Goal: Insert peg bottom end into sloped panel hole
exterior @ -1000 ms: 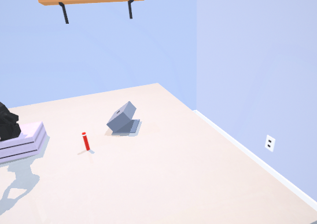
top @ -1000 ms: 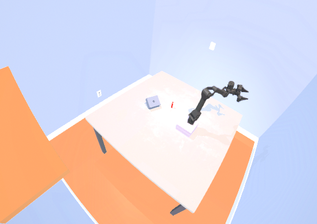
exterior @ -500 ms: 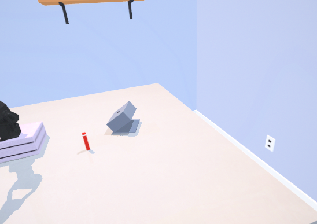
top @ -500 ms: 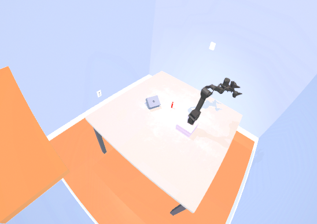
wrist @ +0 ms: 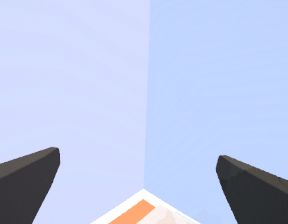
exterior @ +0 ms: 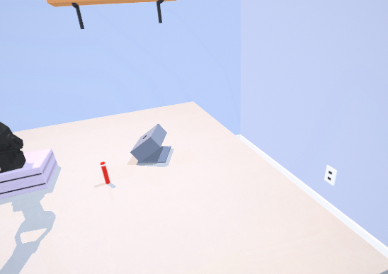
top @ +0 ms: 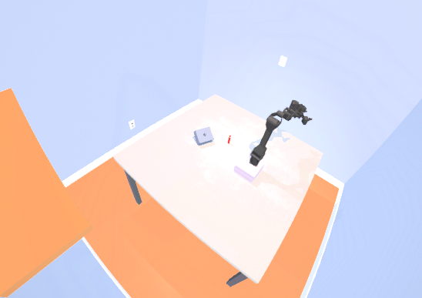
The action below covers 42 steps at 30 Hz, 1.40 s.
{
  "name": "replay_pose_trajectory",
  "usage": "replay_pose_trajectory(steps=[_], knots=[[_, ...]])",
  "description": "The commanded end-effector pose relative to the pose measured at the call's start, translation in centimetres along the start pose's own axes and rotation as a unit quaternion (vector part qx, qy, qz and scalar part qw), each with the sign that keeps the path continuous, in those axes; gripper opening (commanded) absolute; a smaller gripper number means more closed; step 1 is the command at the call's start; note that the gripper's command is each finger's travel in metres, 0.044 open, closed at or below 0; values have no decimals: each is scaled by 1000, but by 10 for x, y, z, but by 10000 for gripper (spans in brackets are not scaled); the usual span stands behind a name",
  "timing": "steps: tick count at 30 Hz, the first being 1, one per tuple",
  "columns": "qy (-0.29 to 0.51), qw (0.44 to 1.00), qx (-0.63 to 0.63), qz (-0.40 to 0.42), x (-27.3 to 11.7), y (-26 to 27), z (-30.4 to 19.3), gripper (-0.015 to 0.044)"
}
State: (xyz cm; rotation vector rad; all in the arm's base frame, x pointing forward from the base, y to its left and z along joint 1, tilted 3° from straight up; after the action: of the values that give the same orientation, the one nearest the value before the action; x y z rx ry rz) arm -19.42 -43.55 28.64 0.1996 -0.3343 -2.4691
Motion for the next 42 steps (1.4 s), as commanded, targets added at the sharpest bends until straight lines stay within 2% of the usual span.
replay_pose_trajectory(steps=[1,19,42], knots=[[31,999,-7,29,-11,19,-17,440],[168,970,-80,155,-84,93,-96,440],[293,902,-170,267,-198,133,-168,440]])
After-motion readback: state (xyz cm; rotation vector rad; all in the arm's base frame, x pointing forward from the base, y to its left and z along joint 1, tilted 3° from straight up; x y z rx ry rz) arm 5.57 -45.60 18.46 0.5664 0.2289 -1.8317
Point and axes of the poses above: the point midway between the two fingers, 35 mm back from their tips, its own x axis out along the fingers, its own y axis across the jaws, z = x × y, the point moved 1 cm from there along -x, back along the fingers, and after that the axes turned 15 degrees about x, right-handed, at the moved point
